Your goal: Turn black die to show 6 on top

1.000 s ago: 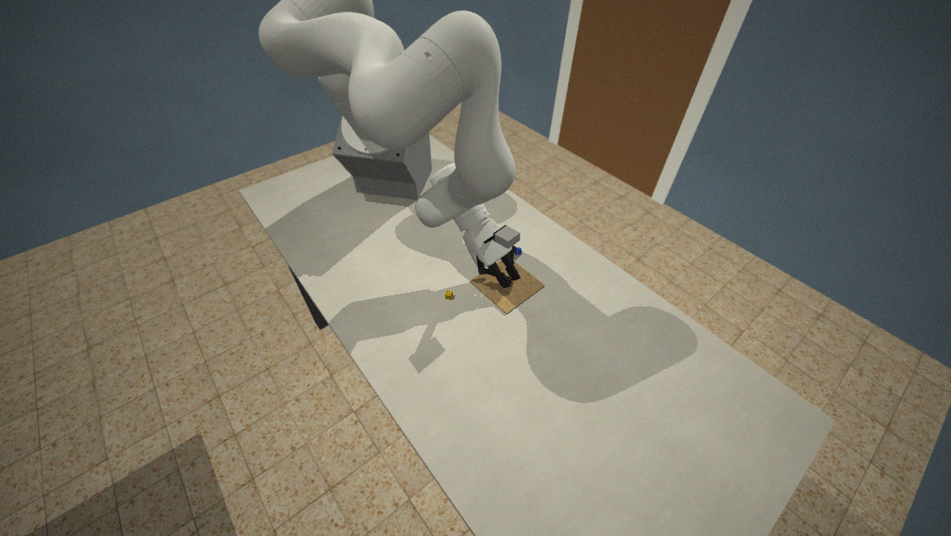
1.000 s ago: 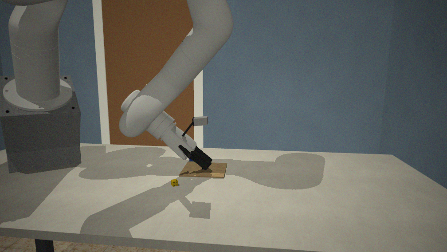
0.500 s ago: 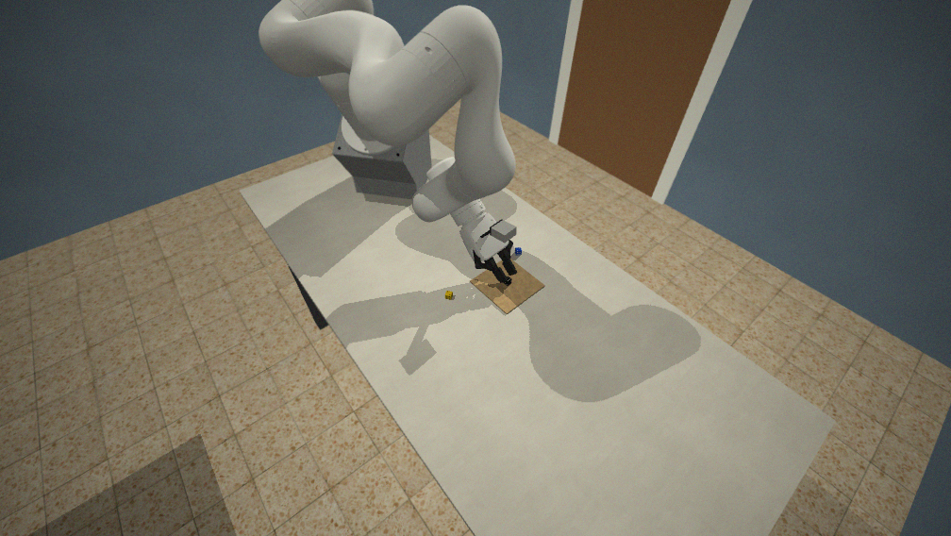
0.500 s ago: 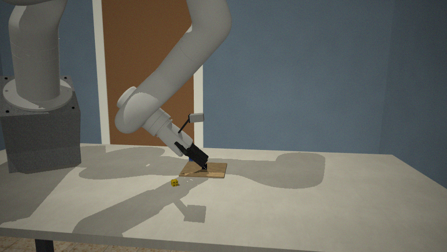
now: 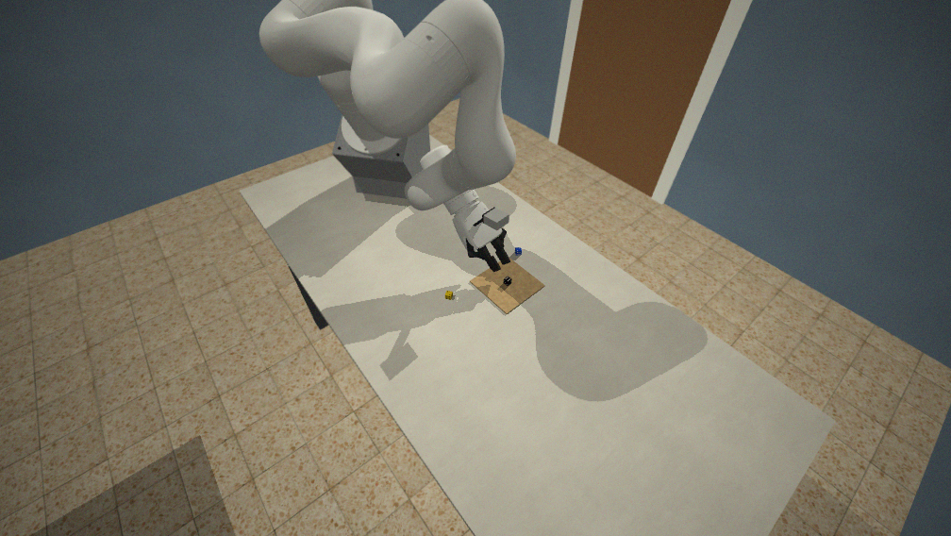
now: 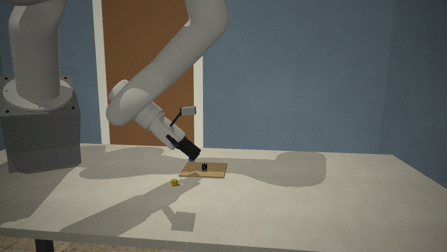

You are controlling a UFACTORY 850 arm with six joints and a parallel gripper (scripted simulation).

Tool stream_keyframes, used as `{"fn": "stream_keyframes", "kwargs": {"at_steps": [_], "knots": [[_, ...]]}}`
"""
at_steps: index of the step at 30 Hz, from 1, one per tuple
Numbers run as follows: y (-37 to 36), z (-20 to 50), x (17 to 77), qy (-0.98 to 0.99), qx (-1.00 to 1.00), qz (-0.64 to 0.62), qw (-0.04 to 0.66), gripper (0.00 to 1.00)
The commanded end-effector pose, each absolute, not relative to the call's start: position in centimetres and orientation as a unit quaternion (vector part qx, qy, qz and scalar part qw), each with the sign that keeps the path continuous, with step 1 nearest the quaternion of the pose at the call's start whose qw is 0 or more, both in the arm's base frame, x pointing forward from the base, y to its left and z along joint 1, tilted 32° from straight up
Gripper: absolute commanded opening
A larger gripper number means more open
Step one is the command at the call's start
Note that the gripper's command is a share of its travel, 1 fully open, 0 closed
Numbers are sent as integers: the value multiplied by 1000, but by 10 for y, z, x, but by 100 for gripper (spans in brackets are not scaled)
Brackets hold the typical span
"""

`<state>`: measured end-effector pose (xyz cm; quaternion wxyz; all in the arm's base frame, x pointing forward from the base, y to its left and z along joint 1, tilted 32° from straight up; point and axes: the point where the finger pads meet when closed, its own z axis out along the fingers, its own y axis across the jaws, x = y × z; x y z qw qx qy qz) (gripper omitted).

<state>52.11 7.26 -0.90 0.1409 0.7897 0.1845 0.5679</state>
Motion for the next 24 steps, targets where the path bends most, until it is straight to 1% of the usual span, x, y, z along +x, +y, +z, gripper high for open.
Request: {"fn": "stream_keyframes", "kwargs": {"at_steps": [1,24], "knots": [[73,-8,521,185,789,568,141,31],[94,42,497,185,789,568,141,31]]}}
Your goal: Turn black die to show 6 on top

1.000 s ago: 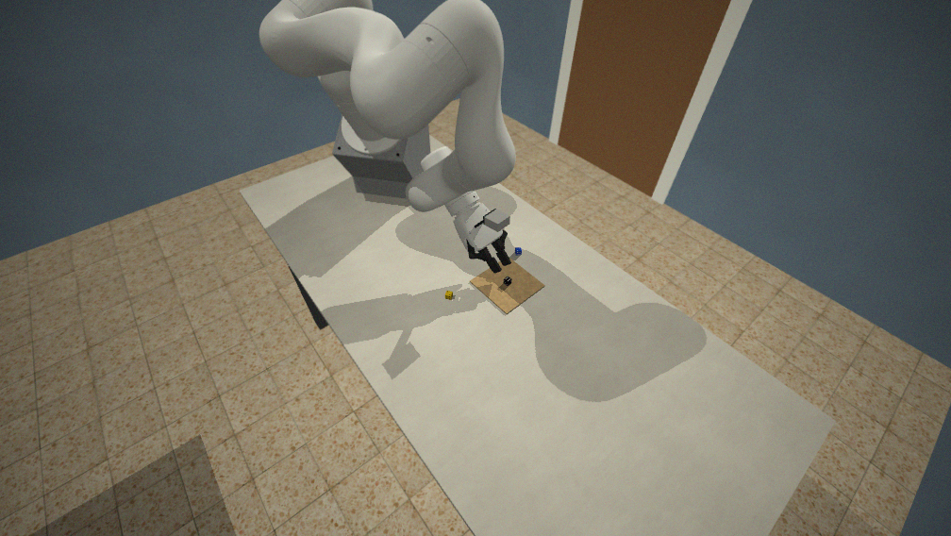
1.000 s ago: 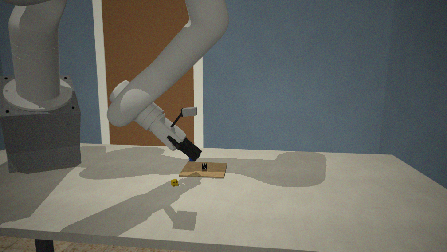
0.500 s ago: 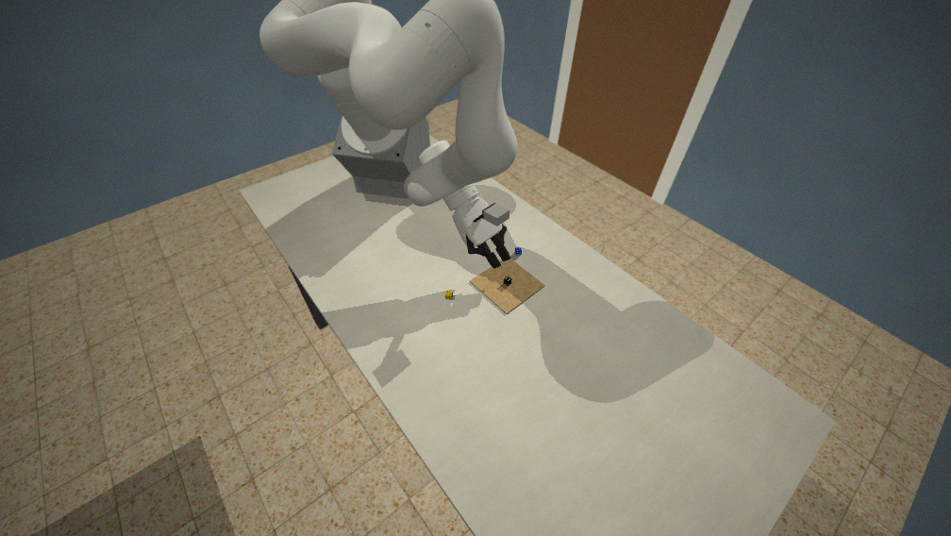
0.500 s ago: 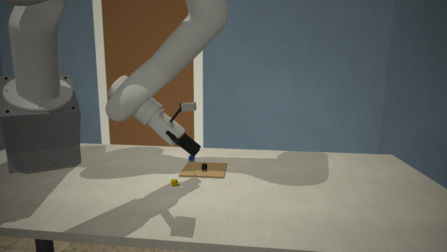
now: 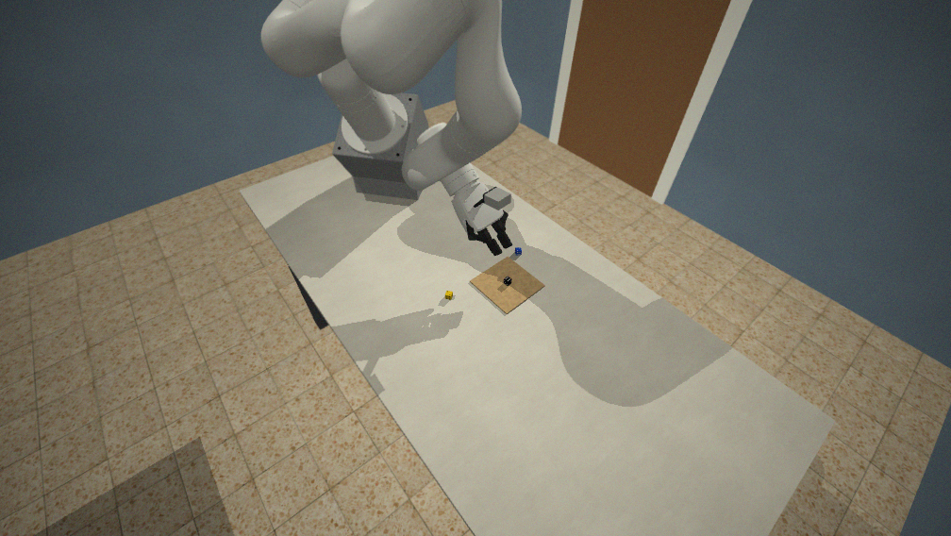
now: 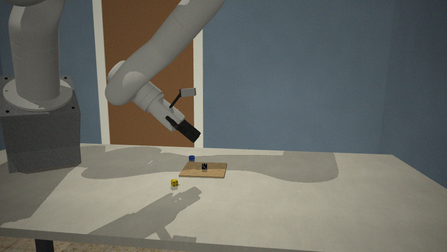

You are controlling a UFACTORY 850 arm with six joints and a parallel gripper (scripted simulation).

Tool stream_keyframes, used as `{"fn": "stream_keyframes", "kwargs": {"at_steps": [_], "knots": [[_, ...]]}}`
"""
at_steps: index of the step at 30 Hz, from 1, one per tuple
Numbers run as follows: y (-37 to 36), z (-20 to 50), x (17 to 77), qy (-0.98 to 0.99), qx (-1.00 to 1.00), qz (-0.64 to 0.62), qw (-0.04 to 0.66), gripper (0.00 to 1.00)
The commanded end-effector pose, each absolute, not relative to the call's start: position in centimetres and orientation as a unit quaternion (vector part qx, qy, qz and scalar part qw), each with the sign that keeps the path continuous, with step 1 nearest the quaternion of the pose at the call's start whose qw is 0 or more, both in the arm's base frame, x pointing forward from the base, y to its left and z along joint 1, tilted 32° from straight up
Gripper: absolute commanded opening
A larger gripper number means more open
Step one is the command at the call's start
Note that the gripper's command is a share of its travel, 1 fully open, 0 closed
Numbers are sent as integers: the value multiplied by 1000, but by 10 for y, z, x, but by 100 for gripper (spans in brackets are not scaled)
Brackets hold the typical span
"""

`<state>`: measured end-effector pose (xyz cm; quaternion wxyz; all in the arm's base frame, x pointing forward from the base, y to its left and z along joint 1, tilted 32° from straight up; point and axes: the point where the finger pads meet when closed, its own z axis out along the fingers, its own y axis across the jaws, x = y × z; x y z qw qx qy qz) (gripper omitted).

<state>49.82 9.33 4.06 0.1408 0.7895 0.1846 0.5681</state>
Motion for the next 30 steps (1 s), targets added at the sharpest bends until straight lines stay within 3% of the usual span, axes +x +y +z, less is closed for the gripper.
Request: {"fn": "stream_keyframes", "kwargs": {"at_steps": [1,11,30], "knots": [[94,42,497,185,789,568,141,31],[95,45,501,180,808,541,148,31],[108,69,524,132,926,295,196,31]]}}
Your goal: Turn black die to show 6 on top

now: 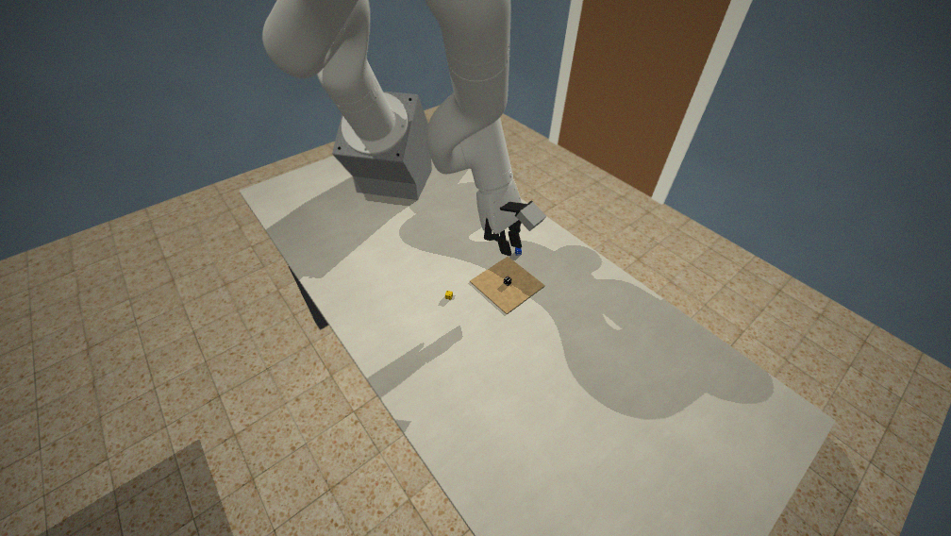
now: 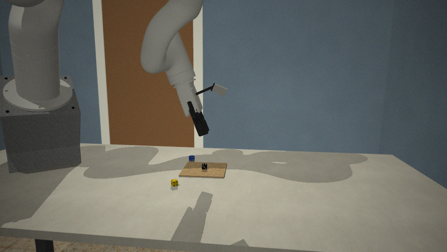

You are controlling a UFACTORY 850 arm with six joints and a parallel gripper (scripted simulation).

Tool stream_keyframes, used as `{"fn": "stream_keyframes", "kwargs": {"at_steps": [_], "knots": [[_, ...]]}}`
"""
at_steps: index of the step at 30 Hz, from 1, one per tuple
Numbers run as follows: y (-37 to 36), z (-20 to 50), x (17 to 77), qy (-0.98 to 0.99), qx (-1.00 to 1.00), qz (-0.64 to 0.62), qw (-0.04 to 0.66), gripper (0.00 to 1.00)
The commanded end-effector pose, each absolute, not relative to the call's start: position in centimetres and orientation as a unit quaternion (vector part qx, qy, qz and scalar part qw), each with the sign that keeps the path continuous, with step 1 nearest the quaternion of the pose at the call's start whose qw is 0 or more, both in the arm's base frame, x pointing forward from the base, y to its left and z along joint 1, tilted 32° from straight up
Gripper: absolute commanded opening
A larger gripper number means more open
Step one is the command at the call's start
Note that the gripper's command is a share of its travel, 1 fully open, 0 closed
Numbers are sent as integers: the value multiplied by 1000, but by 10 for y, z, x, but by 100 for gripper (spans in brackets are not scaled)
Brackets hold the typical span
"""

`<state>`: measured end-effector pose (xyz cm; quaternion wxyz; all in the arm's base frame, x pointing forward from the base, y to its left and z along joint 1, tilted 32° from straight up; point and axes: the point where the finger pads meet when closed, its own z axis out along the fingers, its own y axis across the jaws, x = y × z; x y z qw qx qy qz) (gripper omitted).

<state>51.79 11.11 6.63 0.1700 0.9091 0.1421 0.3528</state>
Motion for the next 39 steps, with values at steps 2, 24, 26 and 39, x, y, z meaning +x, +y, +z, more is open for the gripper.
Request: {"fn": "stream_keyframes", "kwargs": {"at_steps": [2,24,26,39], "knots": [[111,72,526,125,936,262,199,31],[118,81,534,108,956,181,206,100],[118,81,534,108,956,181,206,100],[121,88,531,108,956,181,206,100]]}}
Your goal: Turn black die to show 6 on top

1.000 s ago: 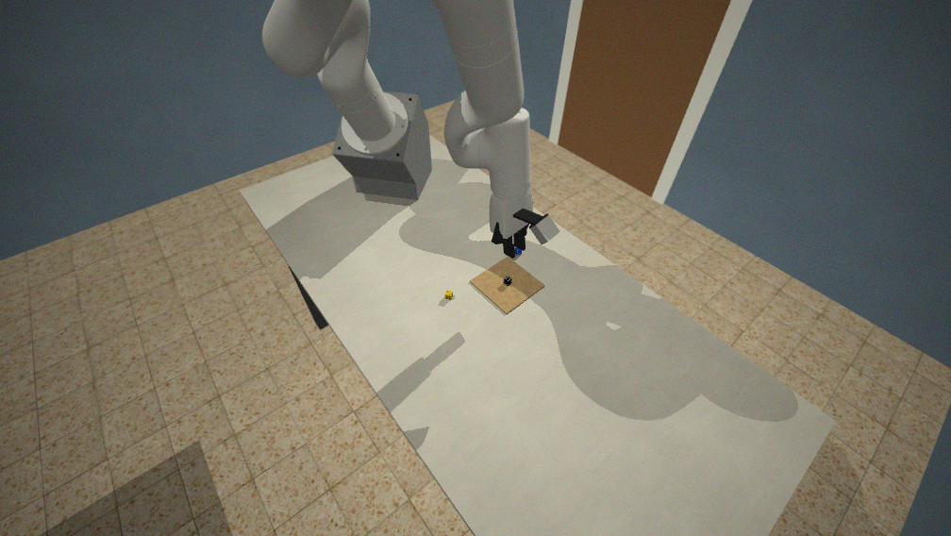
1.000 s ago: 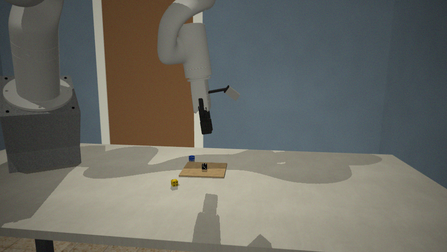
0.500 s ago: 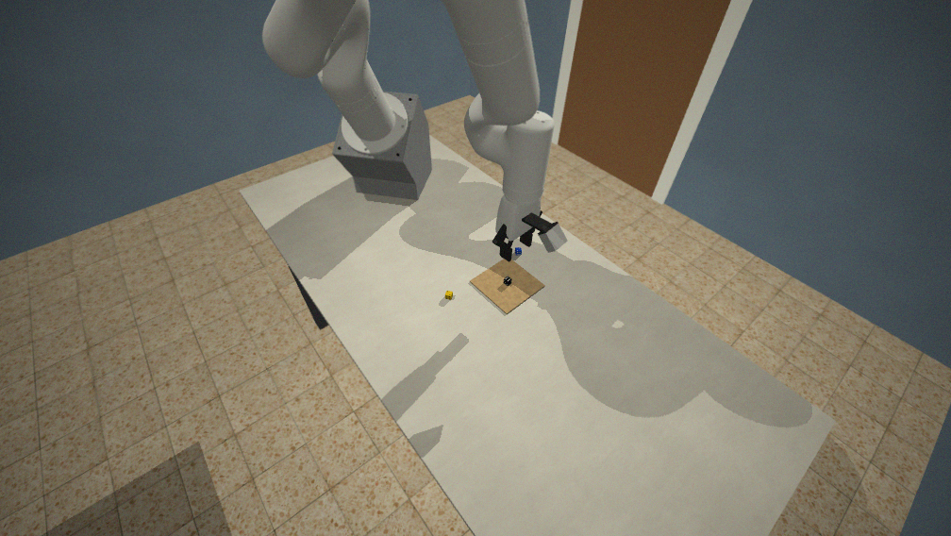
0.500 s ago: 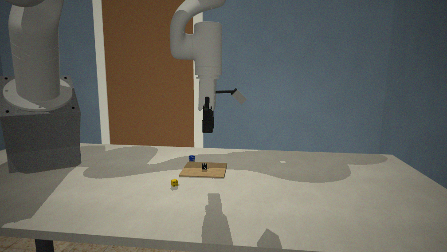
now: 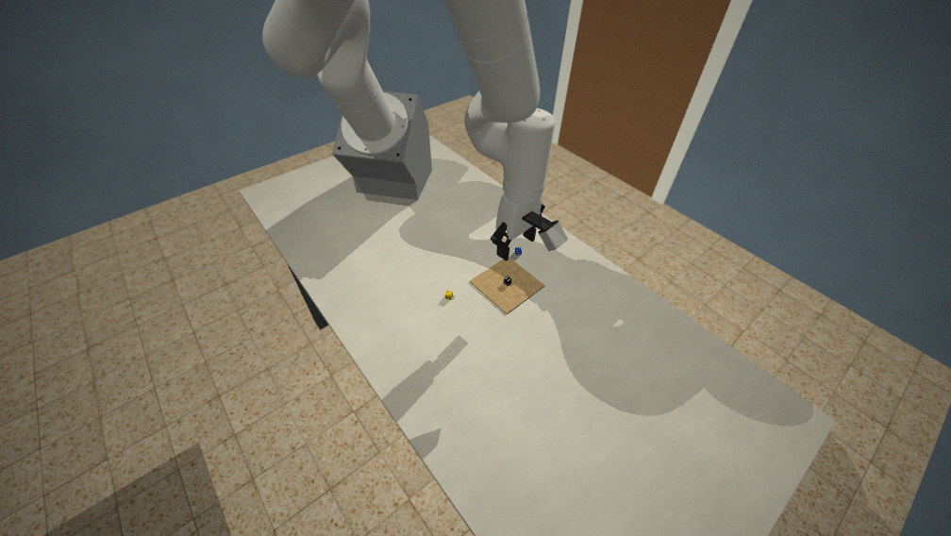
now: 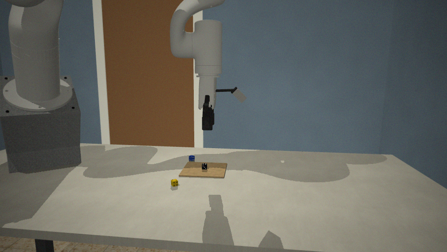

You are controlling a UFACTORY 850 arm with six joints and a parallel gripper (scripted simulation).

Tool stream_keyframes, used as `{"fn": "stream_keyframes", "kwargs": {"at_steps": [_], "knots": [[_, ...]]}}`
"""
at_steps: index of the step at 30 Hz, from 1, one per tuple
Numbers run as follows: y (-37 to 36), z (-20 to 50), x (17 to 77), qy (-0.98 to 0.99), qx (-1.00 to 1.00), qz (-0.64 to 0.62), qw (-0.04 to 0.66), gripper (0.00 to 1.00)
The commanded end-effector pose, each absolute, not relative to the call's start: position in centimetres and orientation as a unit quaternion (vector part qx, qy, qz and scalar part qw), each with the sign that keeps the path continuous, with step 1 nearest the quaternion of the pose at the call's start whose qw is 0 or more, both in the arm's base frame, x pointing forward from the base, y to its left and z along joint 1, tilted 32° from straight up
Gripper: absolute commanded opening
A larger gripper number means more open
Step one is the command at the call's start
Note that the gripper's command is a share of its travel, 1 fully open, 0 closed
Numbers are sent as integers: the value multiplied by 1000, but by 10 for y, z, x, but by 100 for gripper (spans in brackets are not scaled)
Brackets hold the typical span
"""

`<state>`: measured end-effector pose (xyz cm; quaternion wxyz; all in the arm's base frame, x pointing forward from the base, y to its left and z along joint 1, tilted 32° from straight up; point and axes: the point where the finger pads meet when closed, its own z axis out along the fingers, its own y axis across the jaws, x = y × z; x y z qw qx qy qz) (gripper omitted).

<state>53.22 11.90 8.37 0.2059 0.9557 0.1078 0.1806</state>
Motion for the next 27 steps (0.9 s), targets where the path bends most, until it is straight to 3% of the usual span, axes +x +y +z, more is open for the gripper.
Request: {"fn": "stream_keyframes", "kwargs": {"at_steps": [1,27], "knots": [[122,90,530,108,956,181,206,100],[136,124,514,108,956,181,206,100]]}}
